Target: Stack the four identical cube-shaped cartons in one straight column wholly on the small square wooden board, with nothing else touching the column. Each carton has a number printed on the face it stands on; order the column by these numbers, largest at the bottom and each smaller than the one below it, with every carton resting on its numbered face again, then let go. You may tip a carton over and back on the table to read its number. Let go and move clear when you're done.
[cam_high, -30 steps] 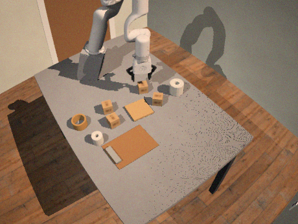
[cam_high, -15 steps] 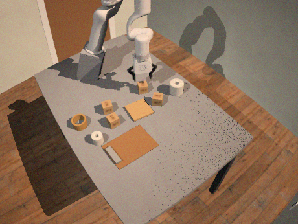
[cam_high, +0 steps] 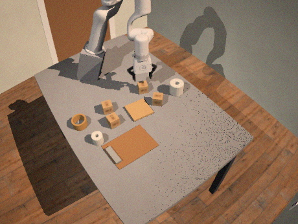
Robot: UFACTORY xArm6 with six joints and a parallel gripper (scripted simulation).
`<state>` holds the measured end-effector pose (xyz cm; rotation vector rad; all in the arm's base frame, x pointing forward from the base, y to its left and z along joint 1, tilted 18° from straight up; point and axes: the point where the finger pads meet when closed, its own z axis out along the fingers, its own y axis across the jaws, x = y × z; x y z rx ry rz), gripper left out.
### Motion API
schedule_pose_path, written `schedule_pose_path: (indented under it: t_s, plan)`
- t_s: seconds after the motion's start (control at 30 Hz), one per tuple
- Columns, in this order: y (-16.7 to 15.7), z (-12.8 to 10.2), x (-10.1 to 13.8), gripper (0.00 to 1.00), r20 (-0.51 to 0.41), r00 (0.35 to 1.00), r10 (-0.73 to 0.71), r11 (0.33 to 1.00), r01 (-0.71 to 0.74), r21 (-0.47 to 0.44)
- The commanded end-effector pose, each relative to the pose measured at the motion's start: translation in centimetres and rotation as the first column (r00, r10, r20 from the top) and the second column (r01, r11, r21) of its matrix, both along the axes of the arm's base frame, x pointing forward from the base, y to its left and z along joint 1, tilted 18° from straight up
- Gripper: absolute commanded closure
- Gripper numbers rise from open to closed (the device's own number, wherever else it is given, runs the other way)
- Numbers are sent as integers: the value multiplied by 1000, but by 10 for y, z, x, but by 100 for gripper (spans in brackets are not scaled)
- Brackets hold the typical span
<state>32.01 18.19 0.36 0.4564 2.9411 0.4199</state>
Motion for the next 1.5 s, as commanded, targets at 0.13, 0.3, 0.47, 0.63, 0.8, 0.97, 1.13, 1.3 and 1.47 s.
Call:
schedule_pose_path:
  t_s: [0.13, 0.3, 0.47, 0.63, 0.8, 0.97, 1.13, 1.3, 1.47]
  plan:
    - [1, 0, 1, 0, 2, 1000, 0, 1000, 0, 1]
    - [1, -2, 2, 0, 2, 1000, 0, 1000, 0, 2]
    - [2, -5, 3, 0, 2, 1000, 0, 1000, 0, 2]
    - [3, -10, 4, 0, 2, 1000, 0, 1000, 0, 3]
    - [5, -16, 5, 0, 2, 1000, 0, 1000, 0, 3]
    - [6, -20, 6, 0, 2, 1000, 0, 1000, 0, 3]
    - [8, -28, 7, 0, 2, 1000, 0, 1000, 0, 2]
    - [10, -36, 8, 0, 2, 1000, 0, 1000, 0, 2]
    - [11, -40, 9, 0, 2, 1000, 0, 1000, 0, 2]
